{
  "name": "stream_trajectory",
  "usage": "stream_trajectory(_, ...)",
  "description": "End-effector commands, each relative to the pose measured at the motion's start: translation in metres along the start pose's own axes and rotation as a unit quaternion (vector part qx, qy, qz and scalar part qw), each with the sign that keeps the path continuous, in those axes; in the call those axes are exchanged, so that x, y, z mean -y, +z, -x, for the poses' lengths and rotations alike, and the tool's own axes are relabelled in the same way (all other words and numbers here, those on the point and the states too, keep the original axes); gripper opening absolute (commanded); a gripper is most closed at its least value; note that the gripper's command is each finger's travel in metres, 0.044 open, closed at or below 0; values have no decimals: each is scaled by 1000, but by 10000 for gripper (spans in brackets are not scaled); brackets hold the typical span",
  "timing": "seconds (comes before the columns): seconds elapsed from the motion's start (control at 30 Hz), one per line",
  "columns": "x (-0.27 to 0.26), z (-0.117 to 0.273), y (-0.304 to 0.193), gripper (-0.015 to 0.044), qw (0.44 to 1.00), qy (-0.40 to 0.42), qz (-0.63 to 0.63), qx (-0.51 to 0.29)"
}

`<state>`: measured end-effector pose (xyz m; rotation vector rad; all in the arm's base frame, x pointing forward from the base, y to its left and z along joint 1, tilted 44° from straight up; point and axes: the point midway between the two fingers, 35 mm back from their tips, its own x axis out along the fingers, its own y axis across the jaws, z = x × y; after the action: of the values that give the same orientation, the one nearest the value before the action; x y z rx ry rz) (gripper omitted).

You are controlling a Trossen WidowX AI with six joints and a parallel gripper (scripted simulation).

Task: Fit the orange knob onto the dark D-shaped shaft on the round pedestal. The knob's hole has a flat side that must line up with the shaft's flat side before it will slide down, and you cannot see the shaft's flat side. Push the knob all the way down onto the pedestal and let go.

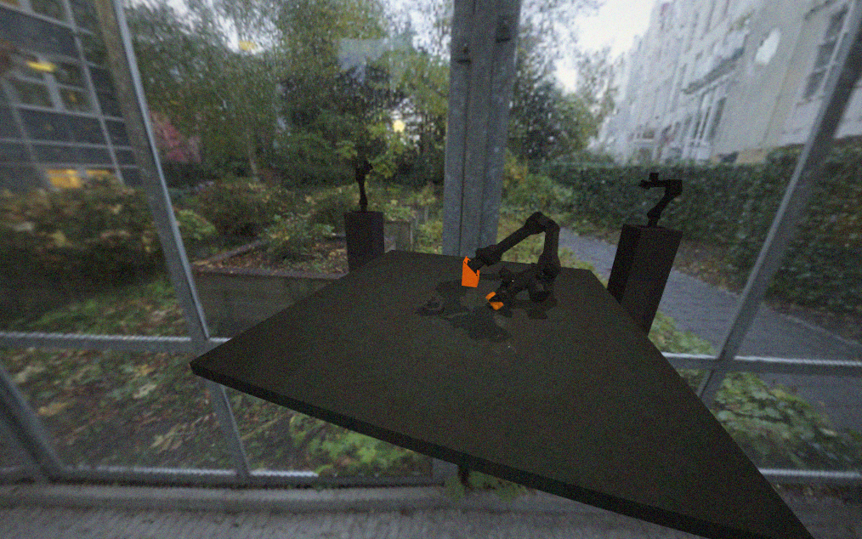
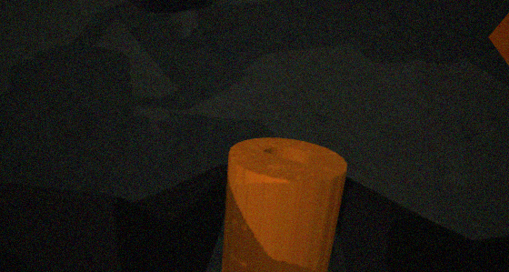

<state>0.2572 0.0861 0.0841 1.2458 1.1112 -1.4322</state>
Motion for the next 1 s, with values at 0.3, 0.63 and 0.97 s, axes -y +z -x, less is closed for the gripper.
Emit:
stream_trajectory(0.3,-1,9,-11,181,993,-1,-3,118)
stream_trajectory(0.63,-1,14,-14,181,992,-1,-3,126)
stream_trajectory(0.97,-1,17,-18,207,992,0,0,124)
